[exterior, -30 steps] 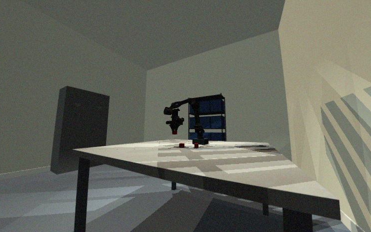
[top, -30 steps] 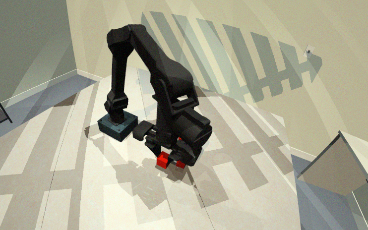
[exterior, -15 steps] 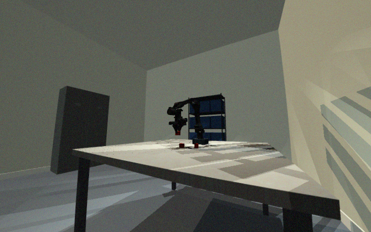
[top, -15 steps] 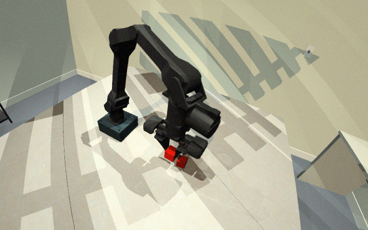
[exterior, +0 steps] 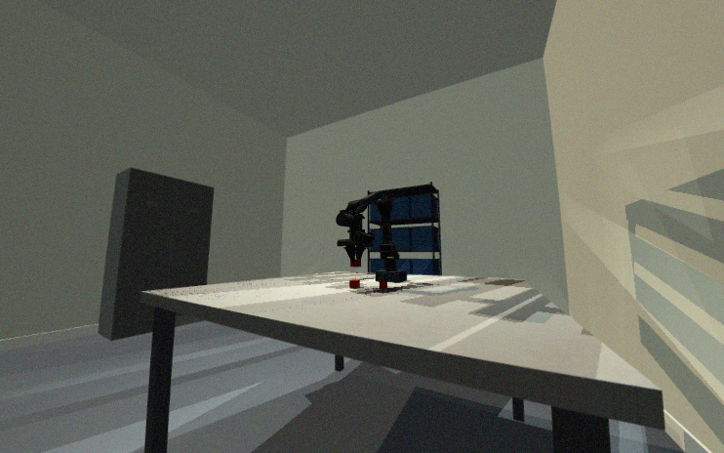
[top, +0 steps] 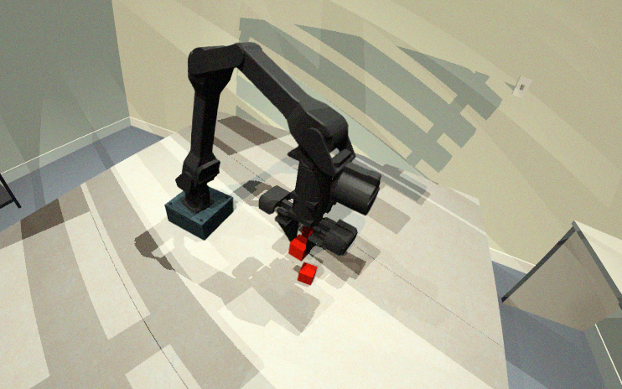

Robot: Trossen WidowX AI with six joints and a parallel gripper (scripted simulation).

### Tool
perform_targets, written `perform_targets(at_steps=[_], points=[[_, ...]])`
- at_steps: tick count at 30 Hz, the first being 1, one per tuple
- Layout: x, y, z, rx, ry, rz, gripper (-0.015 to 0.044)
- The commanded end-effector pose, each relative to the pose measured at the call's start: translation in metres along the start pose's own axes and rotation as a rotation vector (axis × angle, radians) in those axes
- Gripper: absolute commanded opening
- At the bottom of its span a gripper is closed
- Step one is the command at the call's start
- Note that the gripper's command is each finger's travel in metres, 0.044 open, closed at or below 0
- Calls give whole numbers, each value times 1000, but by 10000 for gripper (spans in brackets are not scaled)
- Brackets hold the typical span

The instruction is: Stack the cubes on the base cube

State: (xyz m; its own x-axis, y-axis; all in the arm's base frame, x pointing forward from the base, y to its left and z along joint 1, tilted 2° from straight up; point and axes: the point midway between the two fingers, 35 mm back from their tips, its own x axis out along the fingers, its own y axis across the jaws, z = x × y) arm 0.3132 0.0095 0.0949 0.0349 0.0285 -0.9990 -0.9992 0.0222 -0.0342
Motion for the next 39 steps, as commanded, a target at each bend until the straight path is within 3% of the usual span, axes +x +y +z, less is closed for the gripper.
perform_targets(at_steps=[1,39], points=[[2,2,9,18,3,-4,105],[26,44,101,188,-6,0,105]])
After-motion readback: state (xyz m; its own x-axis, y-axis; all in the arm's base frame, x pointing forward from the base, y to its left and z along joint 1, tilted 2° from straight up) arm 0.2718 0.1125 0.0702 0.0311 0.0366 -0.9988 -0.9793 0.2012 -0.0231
